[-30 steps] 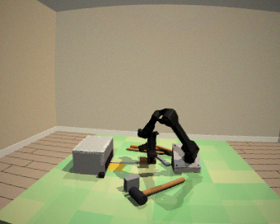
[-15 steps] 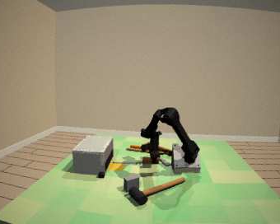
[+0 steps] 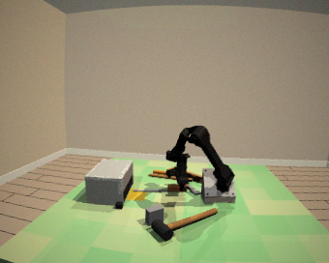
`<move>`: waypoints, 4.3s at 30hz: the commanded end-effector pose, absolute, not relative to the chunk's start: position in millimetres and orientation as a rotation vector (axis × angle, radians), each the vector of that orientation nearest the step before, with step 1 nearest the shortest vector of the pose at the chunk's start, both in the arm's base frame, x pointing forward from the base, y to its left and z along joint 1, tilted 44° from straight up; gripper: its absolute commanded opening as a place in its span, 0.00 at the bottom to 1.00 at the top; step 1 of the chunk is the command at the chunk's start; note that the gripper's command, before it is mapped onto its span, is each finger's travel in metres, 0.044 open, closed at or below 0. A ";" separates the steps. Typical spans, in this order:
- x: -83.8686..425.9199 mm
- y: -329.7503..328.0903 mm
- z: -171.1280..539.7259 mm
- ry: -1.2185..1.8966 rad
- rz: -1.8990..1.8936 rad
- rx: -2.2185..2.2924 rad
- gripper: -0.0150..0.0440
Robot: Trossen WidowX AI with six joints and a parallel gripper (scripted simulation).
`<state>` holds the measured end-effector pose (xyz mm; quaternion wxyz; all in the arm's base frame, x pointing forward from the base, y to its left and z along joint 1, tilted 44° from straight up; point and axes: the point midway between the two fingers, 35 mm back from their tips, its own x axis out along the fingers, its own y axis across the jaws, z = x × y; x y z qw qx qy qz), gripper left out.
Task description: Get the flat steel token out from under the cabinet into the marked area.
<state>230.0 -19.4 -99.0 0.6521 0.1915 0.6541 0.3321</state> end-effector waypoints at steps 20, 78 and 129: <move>232.1 -42.4 -115.7 1.469 0.779 0.394 0.25; 233.4 -48.7 -125.5 1.454 0.789 0.379 0.50; 285.8 -37.3 -120.3 1.459 0.790 0.382 0.25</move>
